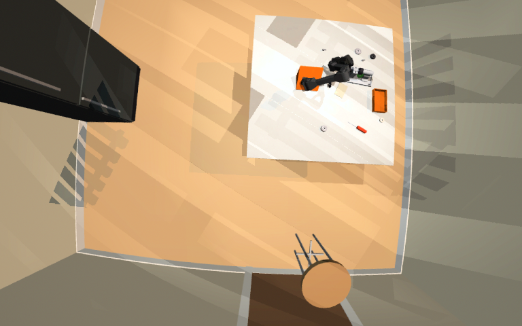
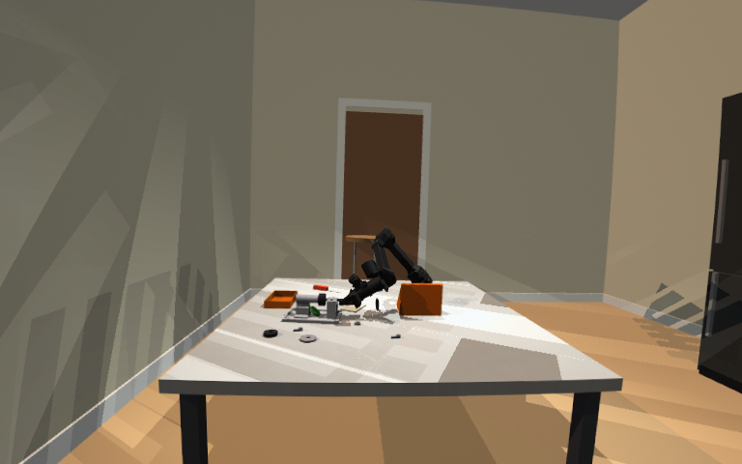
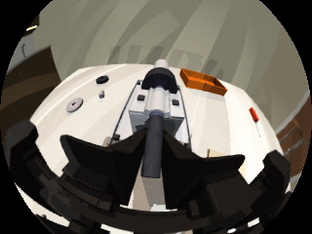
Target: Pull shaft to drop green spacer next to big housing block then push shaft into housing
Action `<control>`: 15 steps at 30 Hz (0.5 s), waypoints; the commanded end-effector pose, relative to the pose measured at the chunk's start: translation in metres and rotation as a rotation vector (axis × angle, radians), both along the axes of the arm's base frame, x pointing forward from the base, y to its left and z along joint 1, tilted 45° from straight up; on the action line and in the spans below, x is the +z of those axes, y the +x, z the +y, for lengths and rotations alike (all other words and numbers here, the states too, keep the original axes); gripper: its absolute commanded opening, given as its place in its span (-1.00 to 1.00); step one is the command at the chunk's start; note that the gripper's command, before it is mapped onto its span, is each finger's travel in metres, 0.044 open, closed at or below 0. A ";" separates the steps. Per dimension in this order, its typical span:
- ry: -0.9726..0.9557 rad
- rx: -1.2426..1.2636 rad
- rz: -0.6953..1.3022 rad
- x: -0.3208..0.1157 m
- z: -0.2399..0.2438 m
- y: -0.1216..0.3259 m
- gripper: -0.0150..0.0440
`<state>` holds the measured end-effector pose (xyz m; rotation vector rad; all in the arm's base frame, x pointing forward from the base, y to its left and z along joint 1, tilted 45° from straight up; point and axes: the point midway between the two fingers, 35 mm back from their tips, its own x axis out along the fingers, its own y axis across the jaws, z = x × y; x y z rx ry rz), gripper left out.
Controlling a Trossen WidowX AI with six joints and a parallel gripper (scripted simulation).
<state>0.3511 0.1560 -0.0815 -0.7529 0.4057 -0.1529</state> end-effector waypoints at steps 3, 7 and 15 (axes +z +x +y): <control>-0.002 -0.002 0.000 0.000 0.000 0.001 -0.49; -0.002 -0.002 0.000 0.000 0.000 0.002 -0.49; -0.002 -0.002 -0.001 0.000 0.000 0.003 -0.49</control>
